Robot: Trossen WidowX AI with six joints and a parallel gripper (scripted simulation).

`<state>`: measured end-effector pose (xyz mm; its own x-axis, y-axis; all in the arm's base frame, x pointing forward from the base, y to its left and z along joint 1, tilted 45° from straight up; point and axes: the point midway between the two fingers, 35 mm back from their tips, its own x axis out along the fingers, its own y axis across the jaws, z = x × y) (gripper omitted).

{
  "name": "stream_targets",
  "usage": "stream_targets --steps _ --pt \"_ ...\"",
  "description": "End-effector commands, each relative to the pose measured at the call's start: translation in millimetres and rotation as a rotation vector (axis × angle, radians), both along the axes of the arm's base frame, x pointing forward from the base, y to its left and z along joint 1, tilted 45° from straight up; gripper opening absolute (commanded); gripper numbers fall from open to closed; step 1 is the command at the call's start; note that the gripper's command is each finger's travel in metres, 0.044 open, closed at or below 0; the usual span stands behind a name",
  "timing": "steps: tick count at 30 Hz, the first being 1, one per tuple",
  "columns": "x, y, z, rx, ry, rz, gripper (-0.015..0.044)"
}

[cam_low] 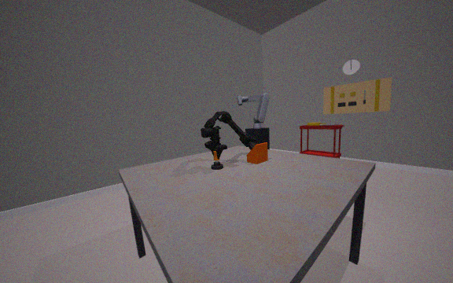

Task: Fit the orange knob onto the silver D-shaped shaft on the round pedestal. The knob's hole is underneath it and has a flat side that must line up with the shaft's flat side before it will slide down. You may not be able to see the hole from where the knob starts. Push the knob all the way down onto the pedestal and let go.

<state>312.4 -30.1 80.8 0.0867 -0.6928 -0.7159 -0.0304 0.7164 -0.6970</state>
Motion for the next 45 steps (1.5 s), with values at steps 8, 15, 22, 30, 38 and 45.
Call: stream_targets --steps 8,15,22,30,38,45 --pt "0.9 2.5 3.5 -0.002 -0.002 0.001 0.0" --pt "2.0 2.5 2.0 -0.019 0.136 0.143 0.0" --pt "1.3 1.1 0.5 -0.02 0.143 0.151 0.0" --pt "-0.4 -0.6 0.3 -0.02 0.144 0.151 0.0" --pt "-0.7 -1.4 0.4 -0.02 0.144 0.151 0.0" --pt "-0.1 -1.5 0.1 -0.02 0.144 0.151 0.0"
